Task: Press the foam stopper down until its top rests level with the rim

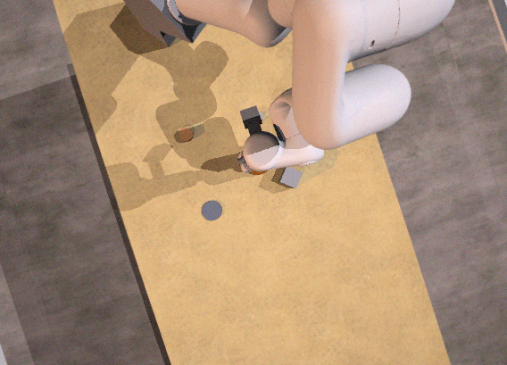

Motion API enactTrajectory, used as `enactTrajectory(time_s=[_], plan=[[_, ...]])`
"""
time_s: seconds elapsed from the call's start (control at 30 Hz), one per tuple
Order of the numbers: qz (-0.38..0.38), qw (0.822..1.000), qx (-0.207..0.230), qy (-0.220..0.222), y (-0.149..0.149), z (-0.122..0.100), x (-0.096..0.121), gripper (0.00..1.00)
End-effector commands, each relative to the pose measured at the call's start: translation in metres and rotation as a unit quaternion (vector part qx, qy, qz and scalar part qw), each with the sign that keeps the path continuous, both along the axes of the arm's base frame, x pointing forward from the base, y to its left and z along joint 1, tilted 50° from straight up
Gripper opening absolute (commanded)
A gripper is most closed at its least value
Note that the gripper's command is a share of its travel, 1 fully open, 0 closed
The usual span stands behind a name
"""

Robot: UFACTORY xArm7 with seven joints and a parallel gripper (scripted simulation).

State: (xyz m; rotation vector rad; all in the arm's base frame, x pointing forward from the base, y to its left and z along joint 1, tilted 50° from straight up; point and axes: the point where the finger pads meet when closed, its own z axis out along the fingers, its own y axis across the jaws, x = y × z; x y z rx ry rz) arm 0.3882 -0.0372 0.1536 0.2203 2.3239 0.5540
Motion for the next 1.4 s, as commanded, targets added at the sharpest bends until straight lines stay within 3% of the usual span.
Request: enactTrajectory(time_s=[0.0, 1.37], plan=[[-0.001, 1.000, 0.000, -0.001, 0.000, -0.001, 0.002, 0.00], [-0.001, 1.000, 0.000, -0.001, 0.007, -0.014, 0.016, 0.00]])
